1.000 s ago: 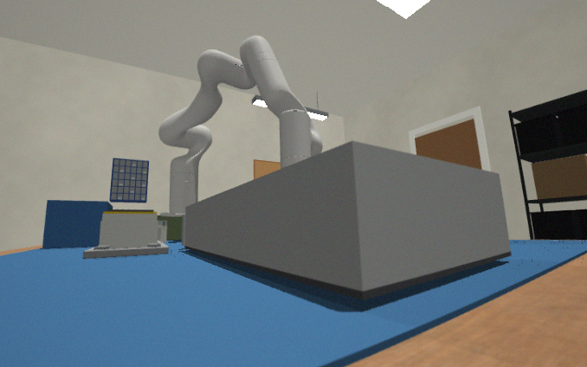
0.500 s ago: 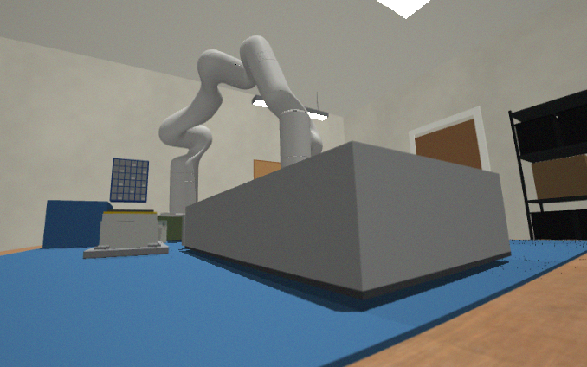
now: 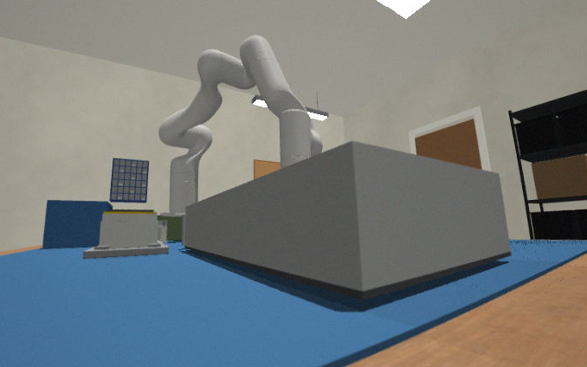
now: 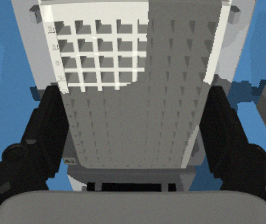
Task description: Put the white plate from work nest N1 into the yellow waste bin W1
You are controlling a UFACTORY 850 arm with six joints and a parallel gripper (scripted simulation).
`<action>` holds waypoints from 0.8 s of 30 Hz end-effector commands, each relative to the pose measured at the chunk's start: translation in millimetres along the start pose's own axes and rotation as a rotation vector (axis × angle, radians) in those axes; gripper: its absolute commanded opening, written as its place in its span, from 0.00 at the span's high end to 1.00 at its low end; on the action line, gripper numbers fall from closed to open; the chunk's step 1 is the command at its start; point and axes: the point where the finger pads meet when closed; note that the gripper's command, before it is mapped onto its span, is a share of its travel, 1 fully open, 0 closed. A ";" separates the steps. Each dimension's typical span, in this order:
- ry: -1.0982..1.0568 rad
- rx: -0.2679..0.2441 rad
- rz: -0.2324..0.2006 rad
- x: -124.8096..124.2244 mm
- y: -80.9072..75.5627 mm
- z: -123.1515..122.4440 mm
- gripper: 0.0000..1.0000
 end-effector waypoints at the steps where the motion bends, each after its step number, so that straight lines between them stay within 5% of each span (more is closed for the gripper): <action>1: 0.000 0.002 0.001 -0.7 -3.6 1.1 1.00; 24: 0.000 0.002 0.001 -0.7 -16.3 1.1 1.00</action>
Point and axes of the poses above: the point where the finger pads meet when closed, its own y axis out along the fingers, its own x axis across the jaws, z = x × y, and after that the axes turned 14 degrees about y, right-handed
